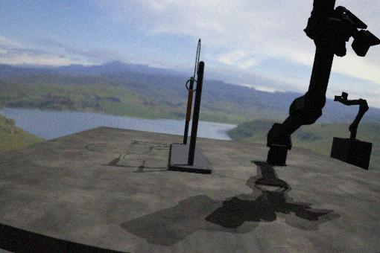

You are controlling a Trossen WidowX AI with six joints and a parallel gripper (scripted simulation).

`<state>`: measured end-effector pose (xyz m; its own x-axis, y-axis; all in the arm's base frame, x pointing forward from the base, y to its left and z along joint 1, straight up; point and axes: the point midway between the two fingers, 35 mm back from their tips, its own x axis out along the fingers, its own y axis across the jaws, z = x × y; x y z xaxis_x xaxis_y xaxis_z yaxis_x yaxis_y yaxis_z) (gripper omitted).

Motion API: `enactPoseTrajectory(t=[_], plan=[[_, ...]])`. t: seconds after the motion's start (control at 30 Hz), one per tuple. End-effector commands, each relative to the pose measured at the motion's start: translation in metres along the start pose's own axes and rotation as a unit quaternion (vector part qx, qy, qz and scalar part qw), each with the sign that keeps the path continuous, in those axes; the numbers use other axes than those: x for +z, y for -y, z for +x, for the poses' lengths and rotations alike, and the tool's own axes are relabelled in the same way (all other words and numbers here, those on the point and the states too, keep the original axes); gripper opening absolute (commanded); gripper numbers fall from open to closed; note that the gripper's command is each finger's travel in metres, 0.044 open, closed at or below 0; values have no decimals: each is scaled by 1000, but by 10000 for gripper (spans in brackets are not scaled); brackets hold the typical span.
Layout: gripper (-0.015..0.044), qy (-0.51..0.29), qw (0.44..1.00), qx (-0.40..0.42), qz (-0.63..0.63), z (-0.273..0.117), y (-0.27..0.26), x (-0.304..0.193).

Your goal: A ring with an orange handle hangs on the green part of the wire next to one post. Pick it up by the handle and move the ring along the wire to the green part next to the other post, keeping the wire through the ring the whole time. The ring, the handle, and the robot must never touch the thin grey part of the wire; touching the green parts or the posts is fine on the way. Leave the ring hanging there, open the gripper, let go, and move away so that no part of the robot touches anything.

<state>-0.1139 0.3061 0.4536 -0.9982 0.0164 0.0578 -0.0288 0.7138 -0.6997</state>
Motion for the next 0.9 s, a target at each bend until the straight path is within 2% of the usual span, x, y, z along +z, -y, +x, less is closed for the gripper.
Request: enactPoseTrajectory(t=[0.0,0.27,0.7,0.77,0.87], plan=[[374,1,1000,-3,2,1,3,0],[164,60,990,-109,72,17,123,32],[160,227,917,-263,196,3,316,144],[160,258,900,-280,214,-5,340,166],[160,286,888,-299,201,-11,347,179]])
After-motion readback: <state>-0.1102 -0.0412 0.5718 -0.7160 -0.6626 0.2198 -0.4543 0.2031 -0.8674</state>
